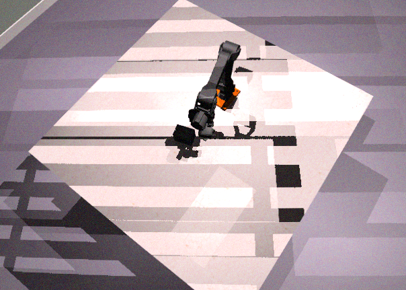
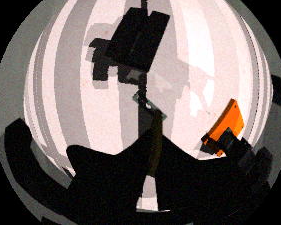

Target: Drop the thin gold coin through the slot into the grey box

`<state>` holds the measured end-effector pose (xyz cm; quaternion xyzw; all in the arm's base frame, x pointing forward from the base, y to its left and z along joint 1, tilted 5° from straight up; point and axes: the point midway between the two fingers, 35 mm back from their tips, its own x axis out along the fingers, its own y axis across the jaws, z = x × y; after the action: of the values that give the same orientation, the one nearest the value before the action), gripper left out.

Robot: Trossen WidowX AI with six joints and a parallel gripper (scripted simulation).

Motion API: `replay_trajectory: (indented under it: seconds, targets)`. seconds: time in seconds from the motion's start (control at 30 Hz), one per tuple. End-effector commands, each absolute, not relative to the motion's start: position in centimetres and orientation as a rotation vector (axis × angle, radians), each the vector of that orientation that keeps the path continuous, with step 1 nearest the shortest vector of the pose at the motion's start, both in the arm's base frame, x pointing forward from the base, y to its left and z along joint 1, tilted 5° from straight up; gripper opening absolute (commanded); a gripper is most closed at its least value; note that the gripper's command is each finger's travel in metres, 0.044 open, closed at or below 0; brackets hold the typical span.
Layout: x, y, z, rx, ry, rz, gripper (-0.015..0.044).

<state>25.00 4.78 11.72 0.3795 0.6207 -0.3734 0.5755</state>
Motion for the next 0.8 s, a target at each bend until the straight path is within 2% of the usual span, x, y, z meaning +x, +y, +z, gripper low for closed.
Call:
replay_trajectory:
  seconds: [0.0, 0.77]
  targets:
    - [25.0, 4.7, 11.7, 0.981, 1.41, -0.978, 0.0]
    - [27.5, 2.4, 11.8, 1.046, 1.374, -1.045, 0.0]
